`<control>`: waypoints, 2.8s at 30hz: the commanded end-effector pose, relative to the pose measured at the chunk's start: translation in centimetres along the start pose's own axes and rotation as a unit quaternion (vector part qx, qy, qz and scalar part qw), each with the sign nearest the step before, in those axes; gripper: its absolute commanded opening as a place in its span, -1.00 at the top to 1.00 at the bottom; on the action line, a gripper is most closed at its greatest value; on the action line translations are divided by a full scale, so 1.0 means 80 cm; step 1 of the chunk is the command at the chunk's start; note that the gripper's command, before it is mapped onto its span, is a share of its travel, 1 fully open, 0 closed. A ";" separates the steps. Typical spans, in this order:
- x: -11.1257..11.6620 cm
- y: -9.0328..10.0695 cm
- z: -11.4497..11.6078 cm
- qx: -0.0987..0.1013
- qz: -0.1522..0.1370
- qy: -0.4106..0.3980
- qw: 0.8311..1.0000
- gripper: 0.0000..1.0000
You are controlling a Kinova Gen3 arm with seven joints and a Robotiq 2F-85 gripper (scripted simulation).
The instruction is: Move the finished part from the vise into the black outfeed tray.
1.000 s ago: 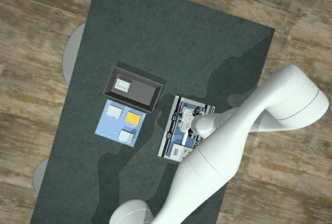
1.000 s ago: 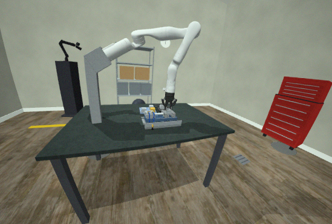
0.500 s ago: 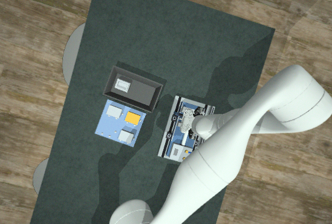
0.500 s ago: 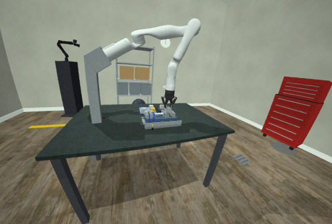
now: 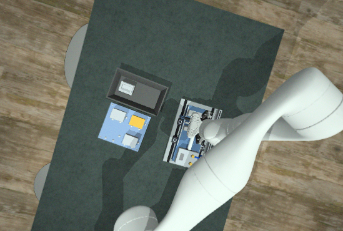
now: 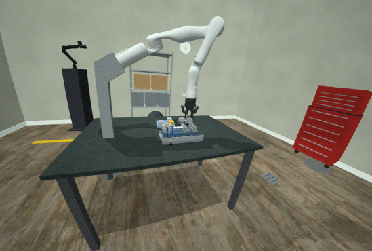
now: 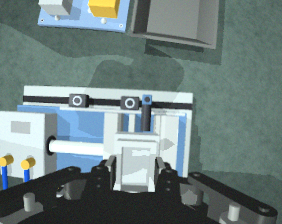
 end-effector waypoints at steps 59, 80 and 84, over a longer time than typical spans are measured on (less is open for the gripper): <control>0.158 0.008 0.011 -0.006 -0.005 -0.020 1.000 1.00; 0.246 0.008 0.012 -0.004 -0.003 -0.040 0.999 1.00; 0.260 0.007 0.013 -0.004 -0.003 -0.042 0.999 1.00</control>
Point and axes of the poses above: the point where the finger pads meet when closed, its own y axis back along the fingers, its own z axis across the jaws, x = y × z, the point moved 2 cm from there along y, back along the fingers, and after that the axes turned 11 degrees about -y, right-handed, at the moved point
